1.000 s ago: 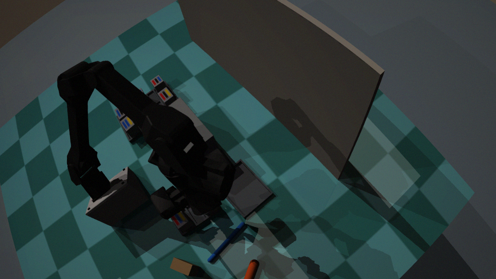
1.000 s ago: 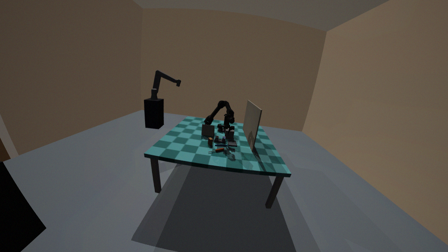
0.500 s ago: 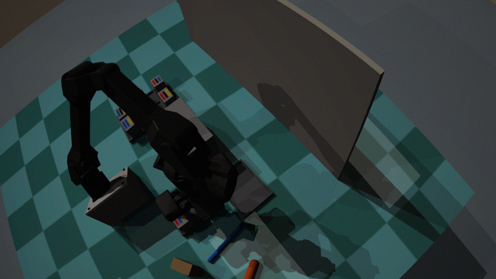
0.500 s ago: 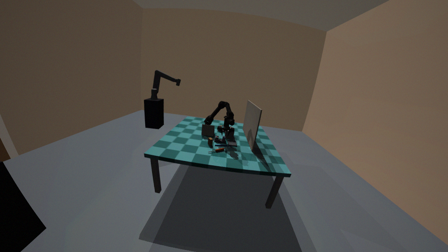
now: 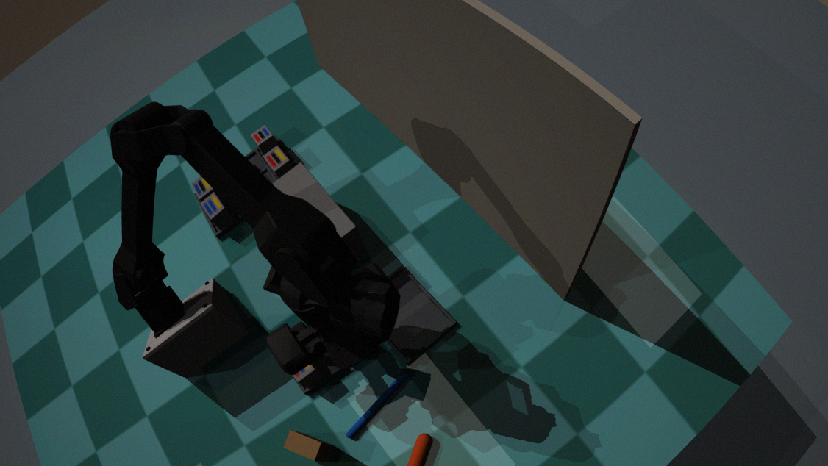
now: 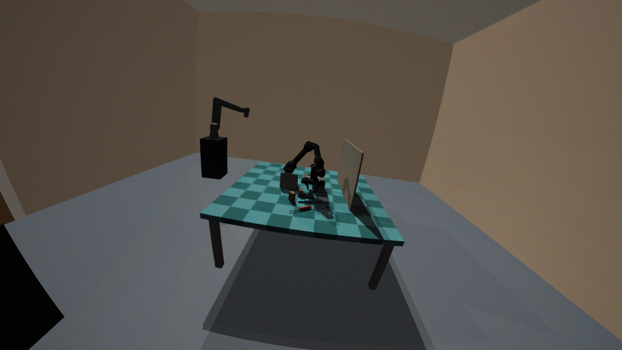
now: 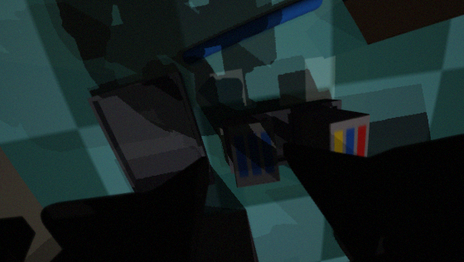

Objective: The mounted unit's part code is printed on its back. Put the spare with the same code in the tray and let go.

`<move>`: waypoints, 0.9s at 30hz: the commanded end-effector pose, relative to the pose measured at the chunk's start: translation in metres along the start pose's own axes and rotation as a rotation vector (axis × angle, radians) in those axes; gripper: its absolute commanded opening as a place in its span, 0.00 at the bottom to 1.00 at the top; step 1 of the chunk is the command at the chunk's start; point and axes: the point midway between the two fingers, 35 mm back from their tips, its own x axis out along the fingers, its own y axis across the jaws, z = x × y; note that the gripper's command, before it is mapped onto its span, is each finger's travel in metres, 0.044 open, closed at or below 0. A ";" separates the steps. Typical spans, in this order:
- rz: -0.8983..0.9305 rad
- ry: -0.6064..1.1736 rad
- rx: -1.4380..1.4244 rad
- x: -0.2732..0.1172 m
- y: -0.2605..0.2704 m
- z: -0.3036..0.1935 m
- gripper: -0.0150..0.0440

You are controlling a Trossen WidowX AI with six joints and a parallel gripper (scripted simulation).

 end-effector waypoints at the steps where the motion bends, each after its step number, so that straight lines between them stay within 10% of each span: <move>1: -0.007 0.017 0.012 0.011 -0.003 -0.002 0.76; 27: -0.007 0.019 0.012 0.035 -0.006 -0.004 0.76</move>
